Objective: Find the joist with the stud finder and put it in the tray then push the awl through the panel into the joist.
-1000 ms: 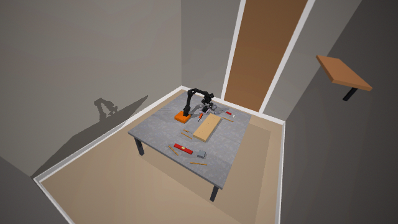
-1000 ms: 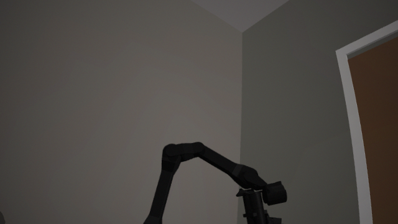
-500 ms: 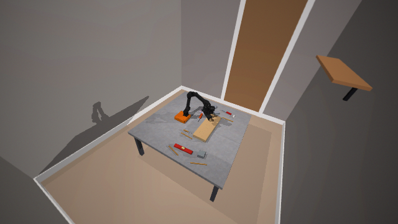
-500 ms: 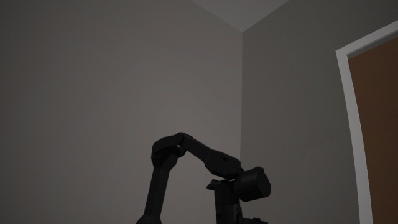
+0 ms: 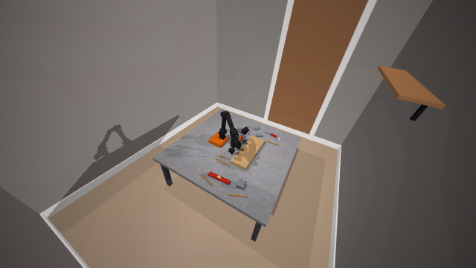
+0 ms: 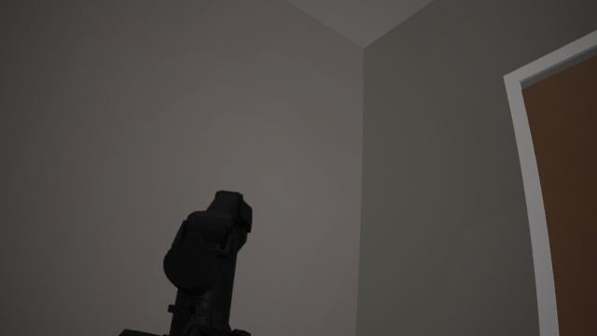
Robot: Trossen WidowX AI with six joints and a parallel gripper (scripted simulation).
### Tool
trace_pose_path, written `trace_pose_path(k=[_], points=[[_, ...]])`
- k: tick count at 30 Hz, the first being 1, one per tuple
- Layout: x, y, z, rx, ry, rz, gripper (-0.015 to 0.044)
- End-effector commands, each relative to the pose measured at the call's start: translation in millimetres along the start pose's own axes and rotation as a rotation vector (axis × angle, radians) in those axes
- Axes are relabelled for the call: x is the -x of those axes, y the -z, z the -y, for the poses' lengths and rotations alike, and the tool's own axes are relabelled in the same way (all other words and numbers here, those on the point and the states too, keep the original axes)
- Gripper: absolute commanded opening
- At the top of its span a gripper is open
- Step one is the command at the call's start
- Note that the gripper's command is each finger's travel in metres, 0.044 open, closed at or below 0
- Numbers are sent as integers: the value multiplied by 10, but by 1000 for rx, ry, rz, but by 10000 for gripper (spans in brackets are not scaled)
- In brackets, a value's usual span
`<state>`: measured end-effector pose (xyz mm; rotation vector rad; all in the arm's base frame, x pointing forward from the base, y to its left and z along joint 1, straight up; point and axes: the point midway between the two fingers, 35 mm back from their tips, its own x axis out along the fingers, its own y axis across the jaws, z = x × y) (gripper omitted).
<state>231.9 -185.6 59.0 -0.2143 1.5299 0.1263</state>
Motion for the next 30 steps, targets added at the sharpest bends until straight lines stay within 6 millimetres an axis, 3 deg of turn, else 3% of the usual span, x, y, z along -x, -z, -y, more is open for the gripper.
trace_pose_path(k=[1, 6, 23, 30], points=[[-79, 539, 199, -126, -20, -54, 440], [-126, 1159, 340, -282, -40, -97, 440], [-130, 1273, 384, -287, -40, -99, 440], [-235, 1274, 388, -287, -40, -99, 440]])
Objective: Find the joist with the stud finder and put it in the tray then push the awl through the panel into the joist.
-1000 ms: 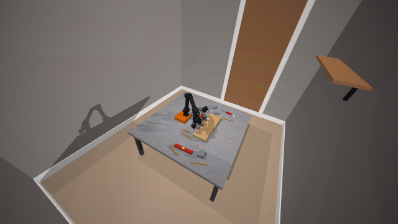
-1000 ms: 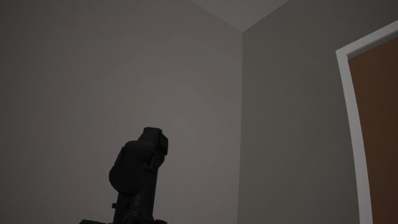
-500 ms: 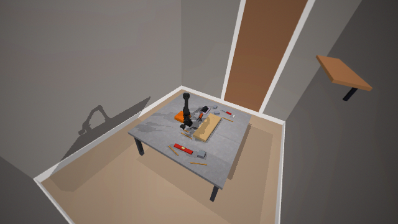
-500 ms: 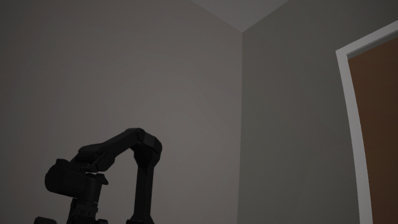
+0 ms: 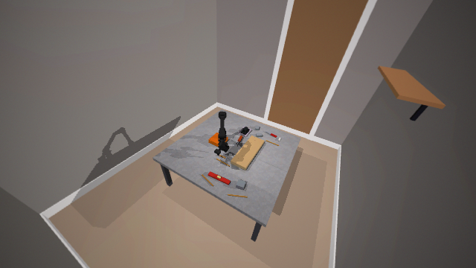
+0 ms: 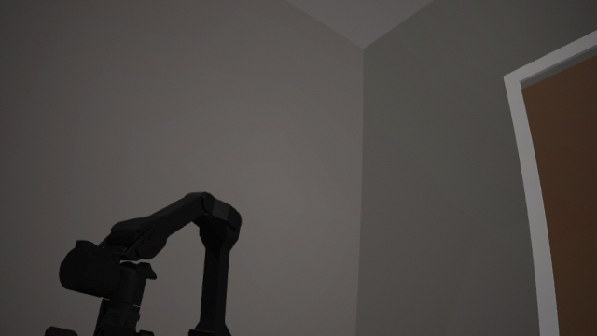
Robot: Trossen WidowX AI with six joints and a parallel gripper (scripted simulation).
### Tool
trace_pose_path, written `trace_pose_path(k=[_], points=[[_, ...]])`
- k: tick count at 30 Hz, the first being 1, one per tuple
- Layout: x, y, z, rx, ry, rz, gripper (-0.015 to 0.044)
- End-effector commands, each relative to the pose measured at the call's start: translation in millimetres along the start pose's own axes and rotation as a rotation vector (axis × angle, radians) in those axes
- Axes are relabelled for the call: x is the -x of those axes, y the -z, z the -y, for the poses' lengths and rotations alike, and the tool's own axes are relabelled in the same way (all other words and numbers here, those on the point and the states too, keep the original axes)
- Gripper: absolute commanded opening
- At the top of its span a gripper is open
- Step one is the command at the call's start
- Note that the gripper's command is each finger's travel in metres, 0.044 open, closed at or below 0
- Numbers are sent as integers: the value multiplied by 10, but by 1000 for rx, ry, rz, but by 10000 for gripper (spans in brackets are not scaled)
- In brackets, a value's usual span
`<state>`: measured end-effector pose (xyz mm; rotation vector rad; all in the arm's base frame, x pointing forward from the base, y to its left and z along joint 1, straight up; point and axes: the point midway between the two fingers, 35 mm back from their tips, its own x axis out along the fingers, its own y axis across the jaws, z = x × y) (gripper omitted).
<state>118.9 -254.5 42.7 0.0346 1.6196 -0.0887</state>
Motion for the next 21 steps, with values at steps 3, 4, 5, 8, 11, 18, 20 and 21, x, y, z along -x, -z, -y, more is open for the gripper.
trace_pose_path(k=[3, 4, 5, 8, 11, 18, 20, 21], points=[[-132, 14, -22, 7, -12, -12, 440], [-148, 13, -22, 7, -12, -12, 440], [-165, 12, -22, 7, -12, -12, 440], [-214, 9, -22, 7, -12, -12, 440], [-262, 6, -23, 7, -12, -12, 440], [-375, 2, -29, 7, -12, -12, 440], [-407, 1, -31, 7, -12, -12, 440], [-423, 1, -33, 7, -12, -12, 440]])
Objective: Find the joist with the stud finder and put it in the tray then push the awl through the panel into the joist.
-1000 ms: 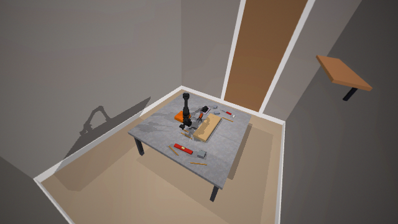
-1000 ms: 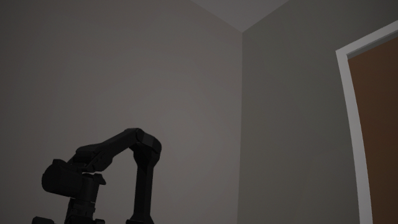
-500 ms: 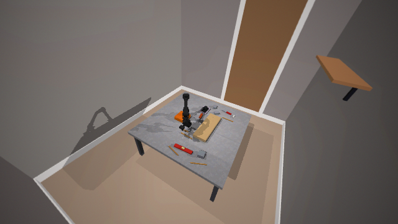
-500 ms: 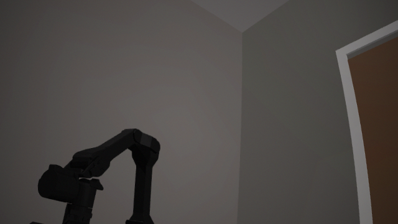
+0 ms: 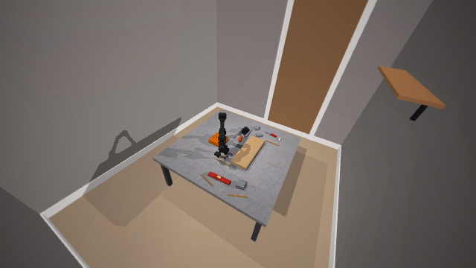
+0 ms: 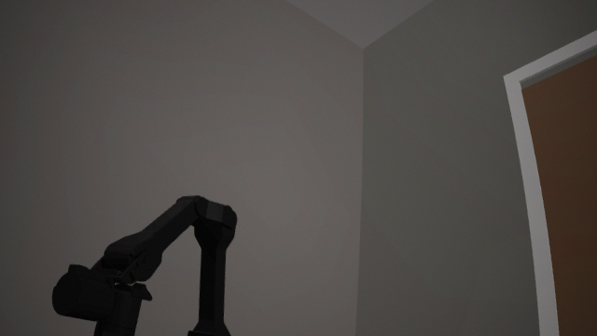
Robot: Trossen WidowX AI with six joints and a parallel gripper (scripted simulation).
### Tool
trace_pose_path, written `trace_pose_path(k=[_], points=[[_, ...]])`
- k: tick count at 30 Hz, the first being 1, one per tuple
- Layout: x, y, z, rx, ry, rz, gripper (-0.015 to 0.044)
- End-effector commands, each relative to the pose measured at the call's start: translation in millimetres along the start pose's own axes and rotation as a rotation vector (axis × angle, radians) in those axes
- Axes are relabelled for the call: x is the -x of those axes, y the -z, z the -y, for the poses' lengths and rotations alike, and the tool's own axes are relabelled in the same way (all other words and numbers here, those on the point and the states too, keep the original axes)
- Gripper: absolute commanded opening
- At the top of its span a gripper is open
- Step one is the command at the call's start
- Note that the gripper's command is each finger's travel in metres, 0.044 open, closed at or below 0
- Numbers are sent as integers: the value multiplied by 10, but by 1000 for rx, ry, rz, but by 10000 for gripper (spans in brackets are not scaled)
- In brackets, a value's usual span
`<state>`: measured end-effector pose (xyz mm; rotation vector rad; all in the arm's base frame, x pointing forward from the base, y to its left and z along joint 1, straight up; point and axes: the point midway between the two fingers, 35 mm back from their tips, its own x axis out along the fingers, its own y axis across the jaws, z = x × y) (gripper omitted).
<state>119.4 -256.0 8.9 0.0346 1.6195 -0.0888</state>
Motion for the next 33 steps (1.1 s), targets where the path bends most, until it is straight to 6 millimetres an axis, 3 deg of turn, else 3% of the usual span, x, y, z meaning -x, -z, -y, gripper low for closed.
trace_pose_path(k=[1, 12, 26, 33], points=[[-102, 23, -37, 7, -12, -12, 440], [-141, 23, -41, 7, -13, -12, 440], [-141, 23, -41, 7, -13, -12, 72], [-131, 22, -39, 7, -13, -12, 6]])
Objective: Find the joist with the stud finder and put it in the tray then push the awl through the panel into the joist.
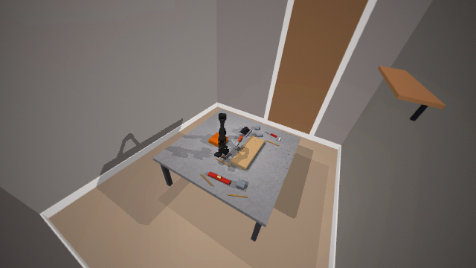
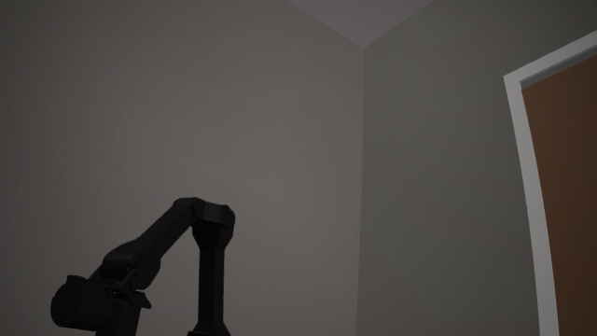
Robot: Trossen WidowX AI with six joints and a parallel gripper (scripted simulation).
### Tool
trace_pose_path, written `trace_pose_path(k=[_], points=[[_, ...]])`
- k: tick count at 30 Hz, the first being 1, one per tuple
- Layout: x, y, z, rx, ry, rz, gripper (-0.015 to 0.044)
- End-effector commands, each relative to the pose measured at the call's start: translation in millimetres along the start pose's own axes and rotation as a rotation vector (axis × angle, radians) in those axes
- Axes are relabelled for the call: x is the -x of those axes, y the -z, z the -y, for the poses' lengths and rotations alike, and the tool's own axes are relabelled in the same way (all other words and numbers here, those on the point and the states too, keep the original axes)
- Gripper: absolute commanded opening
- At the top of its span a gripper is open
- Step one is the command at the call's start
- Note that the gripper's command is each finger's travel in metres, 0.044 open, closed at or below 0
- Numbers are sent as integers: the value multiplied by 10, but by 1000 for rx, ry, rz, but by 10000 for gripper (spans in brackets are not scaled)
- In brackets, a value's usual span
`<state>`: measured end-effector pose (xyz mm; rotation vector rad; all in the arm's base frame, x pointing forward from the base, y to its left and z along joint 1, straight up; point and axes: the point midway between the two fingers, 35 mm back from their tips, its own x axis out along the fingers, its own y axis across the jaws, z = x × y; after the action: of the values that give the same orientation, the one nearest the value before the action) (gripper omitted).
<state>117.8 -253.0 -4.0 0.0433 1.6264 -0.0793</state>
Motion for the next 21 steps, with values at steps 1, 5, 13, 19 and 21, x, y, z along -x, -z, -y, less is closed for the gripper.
trace_pose_path(k=[1, 5, 13, 19, 21], points=[[18, 8, 0, 6, -1, -5, 0], [189, -1, 32, 6, -1, -4, 0], [714, 12, 65, 6, 0, -4, 0], [1122, 62, 25, 6, 0, -4, 0], [1211, 77, 9, 6, -1, -4, 0]])
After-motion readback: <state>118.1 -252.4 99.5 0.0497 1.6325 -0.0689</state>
